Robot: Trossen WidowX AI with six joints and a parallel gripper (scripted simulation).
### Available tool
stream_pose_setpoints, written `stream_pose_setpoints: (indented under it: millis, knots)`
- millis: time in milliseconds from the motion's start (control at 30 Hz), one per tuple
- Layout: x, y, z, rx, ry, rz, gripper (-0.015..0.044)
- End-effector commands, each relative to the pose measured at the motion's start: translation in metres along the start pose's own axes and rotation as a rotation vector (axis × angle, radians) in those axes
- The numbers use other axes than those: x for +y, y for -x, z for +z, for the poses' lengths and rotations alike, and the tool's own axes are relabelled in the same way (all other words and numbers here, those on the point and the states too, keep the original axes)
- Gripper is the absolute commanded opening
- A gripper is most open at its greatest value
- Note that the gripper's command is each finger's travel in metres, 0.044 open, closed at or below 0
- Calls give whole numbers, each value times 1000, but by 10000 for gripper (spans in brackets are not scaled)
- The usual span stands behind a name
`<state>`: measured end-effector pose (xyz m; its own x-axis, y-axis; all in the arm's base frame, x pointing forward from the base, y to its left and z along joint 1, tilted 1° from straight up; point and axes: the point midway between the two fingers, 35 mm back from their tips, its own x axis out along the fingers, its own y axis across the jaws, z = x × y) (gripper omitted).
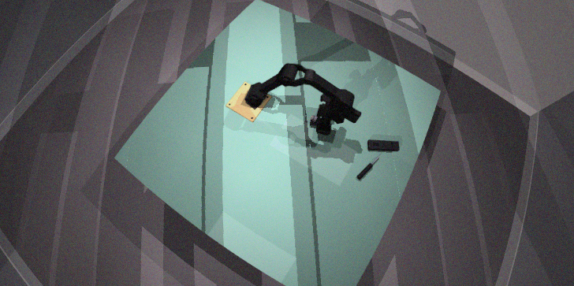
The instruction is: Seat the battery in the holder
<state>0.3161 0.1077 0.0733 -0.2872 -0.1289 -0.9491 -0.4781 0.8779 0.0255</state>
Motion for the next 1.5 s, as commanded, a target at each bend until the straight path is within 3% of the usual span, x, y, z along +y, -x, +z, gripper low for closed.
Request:
stream_pose_setpoints:
  millis: [0,500,1467]
  knots:
    - [-1,1,3,19,-7,-5,76]
    - [-1,-5,8,109,-8,-4,76]
    - [-1,0,27,68,-8,-10,76]
